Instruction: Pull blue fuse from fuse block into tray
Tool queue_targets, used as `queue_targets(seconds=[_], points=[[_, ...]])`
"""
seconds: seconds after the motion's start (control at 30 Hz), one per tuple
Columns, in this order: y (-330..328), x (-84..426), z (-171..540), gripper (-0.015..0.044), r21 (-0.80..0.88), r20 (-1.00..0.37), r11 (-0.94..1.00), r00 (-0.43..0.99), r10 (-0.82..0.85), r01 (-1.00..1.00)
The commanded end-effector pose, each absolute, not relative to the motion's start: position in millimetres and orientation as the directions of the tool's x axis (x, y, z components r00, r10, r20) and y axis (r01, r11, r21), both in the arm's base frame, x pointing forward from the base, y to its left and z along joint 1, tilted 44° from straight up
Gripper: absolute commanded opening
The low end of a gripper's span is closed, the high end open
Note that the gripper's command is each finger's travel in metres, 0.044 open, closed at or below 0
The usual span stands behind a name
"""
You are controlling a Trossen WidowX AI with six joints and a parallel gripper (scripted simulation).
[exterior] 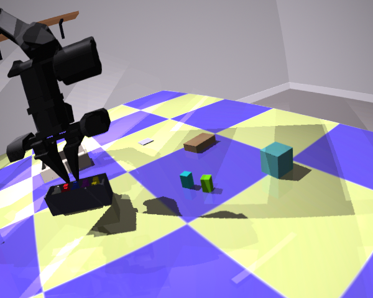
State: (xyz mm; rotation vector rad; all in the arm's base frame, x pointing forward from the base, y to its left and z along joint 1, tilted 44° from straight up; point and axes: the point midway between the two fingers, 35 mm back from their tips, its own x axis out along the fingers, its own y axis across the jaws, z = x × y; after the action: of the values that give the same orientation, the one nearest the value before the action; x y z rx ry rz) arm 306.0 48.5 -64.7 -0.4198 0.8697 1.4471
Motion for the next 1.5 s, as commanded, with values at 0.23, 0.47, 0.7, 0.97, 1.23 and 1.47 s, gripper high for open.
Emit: queue_targets(seconds=[0.23, 0.47, 0.7, 0.97, 1.23, 1.47], points=[[50.7, 303.6, -67.9, 0.0074, 0.261, -0.723, 0.125, -0.108, 0.683, -0.957], [54.0, 303.1, -71.3, 0.0074, 0.261, -0.722, 0.125, -0.108, 0.683, -0.957], [57.6, 302.5, -75.0, 0.0074, 0.261, -0.722, 0.125, -0.108, 0.683, -0.957], [57.6, 302.5, -75.0, 0.0074, 0.261, -0.722, 0.125, -0.108, 0.683, -0.957], [57.6, 302.5, -75.0, 0.0074, 0.261, -0.722, 0.125, -0.108, 0.683, -0.957], [57.6, 302.5, -75.0, 0.0074, 0.261, -0.722, 0.125, -0.108, 0.683, -0.957]])
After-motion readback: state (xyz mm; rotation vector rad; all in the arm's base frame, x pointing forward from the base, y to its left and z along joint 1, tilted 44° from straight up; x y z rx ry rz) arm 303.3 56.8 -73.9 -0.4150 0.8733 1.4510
